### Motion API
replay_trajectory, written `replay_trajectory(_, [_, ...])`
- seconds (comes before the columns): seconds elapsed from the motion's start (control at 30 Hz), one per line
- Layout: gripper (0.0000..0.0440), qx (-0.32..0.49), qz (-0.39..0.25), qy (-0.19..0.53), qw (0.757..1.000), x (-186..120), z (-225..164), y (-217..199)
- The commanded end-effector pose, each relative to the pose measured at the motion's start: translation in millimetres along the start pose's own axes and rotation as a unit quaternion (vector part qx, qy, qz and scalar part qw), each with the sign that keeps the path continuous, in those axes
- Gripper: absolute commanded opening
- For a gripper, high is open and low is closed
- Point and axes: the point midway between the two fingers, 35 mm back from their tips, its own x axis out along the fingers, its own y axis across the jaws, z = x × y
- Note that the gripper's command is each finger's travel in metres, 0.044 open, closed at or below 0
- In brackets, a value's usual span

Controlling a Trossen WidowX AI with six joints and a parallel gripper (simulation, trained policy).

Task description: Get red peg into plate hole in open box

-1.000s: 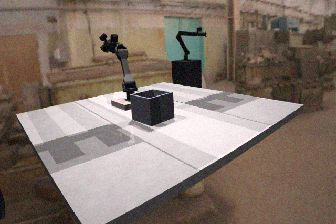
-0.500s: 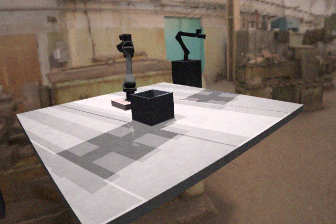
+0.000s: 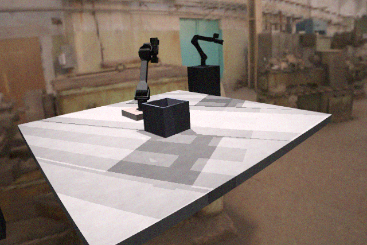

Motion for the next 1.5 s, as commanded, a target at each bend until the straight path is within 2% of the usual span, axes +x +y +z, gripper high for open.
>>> replay_trajectory(0.0, [0.044,0.042,0.012,0.038,0.998,-9.2,-31.4,2.2])
replay_trajectory(0.33, [0.044,0.167,0.033,0.155,0.973,-47.1,-125.5,13.5])
replay_trajectory(0.7, [0.044,0.297,0.023,0.282,0.912,-107.4,-215.1,22.9])
replay_trajectory(1.07, [0.044,0.414,-0.018,0.396,0.819,-182.5,-286.0,30.8])
replay_trajectory(1.47, [0.044,0.523,-0.083,0.498,0.687,-273.3,-339.5,45.3])
